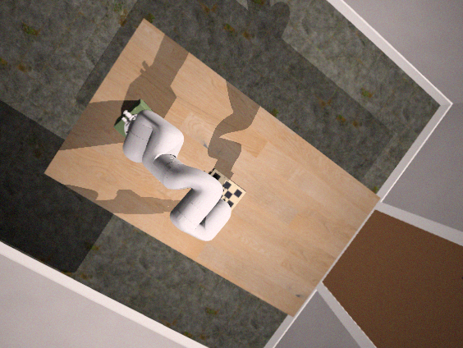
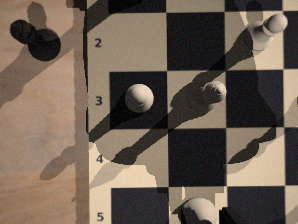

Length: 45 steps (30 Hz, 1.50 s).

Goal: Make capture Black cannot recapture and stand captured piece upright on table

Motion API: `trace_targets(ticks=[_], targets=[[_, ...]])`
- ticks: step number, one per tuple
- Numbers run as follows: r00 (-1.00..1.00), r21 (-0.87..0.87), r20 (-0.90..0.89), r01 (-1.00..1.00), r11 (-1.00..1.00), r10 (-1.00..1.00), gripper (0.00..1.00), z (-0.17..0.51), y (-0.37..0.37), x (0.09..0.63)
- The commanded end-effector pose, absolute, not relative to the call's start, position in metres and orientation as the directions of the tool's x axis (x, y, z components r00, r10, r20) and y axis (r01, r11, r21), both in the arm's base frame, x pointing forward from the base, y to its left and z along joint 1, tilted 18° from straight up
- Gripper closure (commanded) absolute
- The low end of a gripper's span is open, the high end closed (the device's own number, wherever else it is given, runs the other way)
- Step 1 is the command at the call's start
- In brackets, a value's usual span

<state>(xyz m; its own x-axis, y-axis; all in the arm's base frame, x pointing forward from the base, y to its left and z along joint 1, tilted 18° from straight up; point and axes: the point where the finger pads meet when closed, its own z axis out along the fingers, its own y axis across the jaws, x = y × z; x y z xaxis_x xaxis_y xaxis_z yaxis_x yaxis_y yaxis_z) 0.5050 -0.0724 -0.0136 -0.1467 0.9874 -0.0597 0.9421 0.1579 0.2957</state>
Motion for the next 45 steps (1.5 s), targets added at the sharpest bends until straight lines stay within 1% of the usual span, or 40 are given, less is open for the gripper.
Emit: trace_targets(ticks=[1,20,21,25,26,28,29,31,32,34,35,45], targets=[[-0.146,0.299,-0.06,0.941,0.157,0.987,1.0,-0.0122,-0.0727,0.5061],[-0.146,0.299,-0.06,0.941,0.157,0.987,1.0,-0.0122,-0.0727,0.5061],[-0.146,0.299,-0.06,0.941,0.157,0.987,0.91,-0.0122,-0.0727,0.5061],[-0.146,0.299,-0.06,0.941,0.157,0.987,0.91,-0.0122,-0.0727,0.5061],[-0.146,0.299,-0.06,0.941,0.157,0.987,0.83,-0.0122,-0.0727,0.5061],[-0.146,0.299,-0.06,0.941,0.157,0.987,0.83,-0.0122,-0.0727,0.5061],[-0.146,0.299,-0.06,0.941,0.157,0.987,0.74,-0.0122,-0.0727,0.5061],[-0.146,0.299,-0.06,0.941,0.157,0.987,0.74,-0.0122,-0.0727,0.5061],[-0.146,0.299,-0.06,0.941,0.157,0.987,0.66,-0.0122,-0.0727,0.5061],[-0.146,0.299,-0.06,0.941,0.157,0.987,0.66,-0.0122,-0.0727,0.5061],[-0.146,0.299,-0.06,0.941,0.157,0.987,0.57,-0.0122,-0.0727,0.5061],[-0.146,0.299,-0.06,0.941,0.157,0.987,0.57,-0.0122,-0.0727,0.5061]])
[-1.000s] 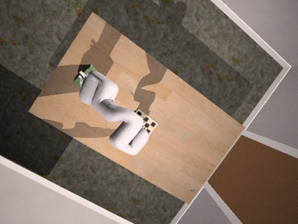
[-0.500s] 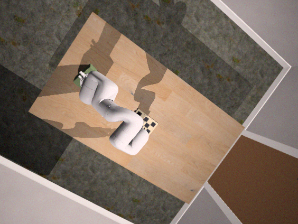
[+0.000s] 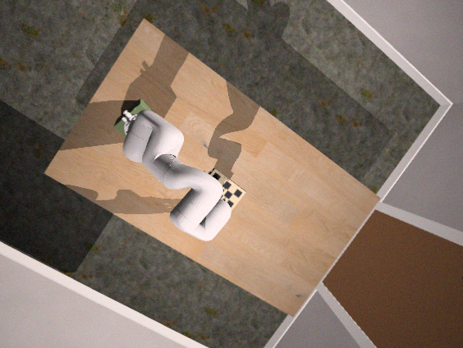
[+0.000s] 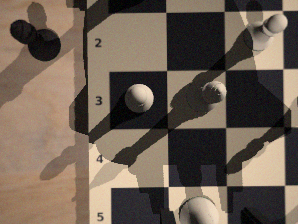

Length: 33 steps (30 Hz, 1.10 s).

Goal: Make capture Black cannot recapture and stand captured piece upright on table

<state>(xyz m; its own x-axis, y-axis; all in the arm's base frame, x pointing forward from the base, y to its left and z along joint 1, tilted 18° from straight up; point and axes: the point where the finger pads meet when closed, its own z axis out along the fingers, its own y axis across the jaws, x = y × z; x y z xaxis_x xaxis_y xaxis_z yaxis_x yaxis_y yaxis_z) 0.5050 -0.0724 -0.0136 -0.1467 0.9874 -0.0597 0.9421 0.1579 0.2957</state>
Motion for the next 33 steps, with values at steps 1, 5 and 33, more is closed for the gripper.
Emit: trace_targets(ticks=[1,5,33], targets=[[-0.146,0.299,-0.06,0.941,0.157,0.987,0.57,-0.012,-0.073,0.506],[-0.146,0.299,-0.06,0.941,0.158,0.987,0.57,-0.008,-0.073,0.505],[-0.146,0.299,-0.06,0.941,0.157,0.987,0.57,0.073,-0.071,0.479]])
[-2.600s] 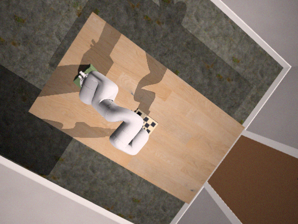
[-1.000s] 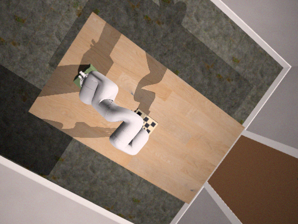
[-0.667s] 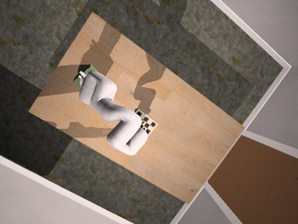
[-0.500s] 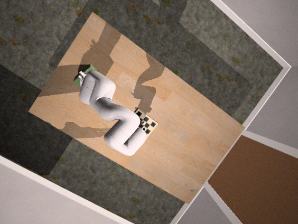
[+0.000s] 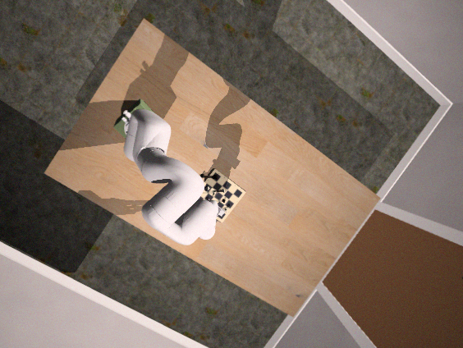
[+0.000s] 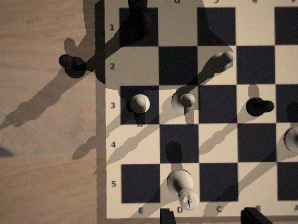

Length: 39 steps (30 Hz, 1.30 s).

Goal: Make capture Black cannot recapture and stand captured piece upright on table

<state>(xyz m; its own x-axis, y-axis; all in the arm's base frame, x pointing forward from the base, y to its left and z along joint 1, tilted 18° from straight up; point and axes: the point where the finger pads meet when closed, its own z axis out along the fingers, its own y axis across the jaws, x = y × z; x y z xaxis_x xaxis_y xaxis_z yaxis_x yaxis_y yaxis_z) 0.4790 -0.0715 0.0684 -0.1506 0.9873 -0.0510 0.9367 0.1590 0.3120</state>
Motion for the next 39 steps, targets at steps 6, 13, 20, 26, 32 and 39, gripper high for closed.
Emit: trace_targets(ticks=[6,13,20,26,32,39], targets=[[-0.146,0.299,-0.06,0.941,0.157,0.987,0.0,0.073,-0.071,0.479],[-0.146,0.299,-0.06,0.941,0.157,0.987,0.0,0.073,-0.071,0.479],[-0.146,0.299,-0.06,0.941,0.157,0.987,0.0,0.073,-0.071,0.479],[-0.146,0.299,-0.061,0.941,0.158,0.987,0.0,0.076,-0.071,0.478],[-0.146,0.299,-0.061,0.941,0.158,0.987,0.0,0.084,-0.071,0.475],[-0.146,0.299,-0.061,0.941,0.158,0.987,0.0,0.106,-0.071,0.468]])
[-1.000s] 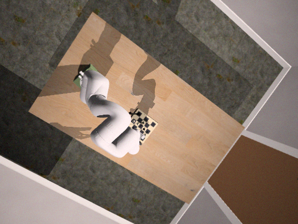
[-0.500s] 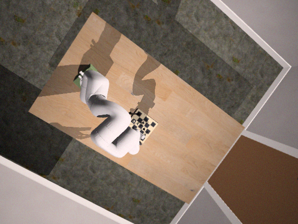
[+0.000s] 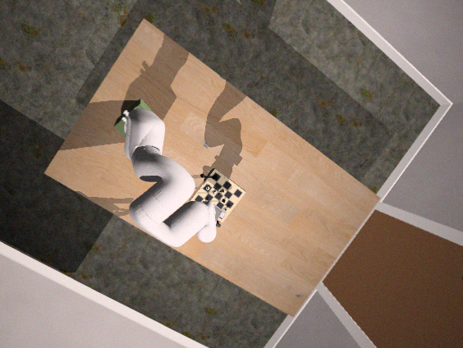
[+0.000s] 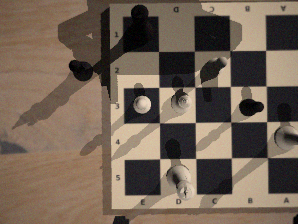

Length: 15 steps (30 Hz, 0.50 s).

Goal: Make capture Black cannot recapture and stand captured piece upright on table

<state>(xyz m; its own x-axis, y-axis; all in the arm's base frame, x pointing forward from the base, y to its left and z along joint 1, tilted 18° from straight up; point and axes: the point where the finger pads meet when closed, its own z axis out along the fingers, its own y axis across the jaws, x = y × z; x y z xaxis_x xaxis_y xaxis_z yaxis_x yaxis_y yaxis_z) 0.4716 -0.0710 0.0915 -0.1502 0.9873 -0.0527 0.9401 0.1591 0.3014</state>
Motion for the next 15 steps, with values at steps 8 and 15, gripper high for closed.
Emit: trace_targets(ticks=[8,15], targets=[[-0.146,0.298,-0.061,0.941,0.157,0.987,0.0,0.119,-0.071,0.464],[-0.146,0.298,-0.061,0.941,0.157,0.987,0.0,0.124,-0.071,0.462]])
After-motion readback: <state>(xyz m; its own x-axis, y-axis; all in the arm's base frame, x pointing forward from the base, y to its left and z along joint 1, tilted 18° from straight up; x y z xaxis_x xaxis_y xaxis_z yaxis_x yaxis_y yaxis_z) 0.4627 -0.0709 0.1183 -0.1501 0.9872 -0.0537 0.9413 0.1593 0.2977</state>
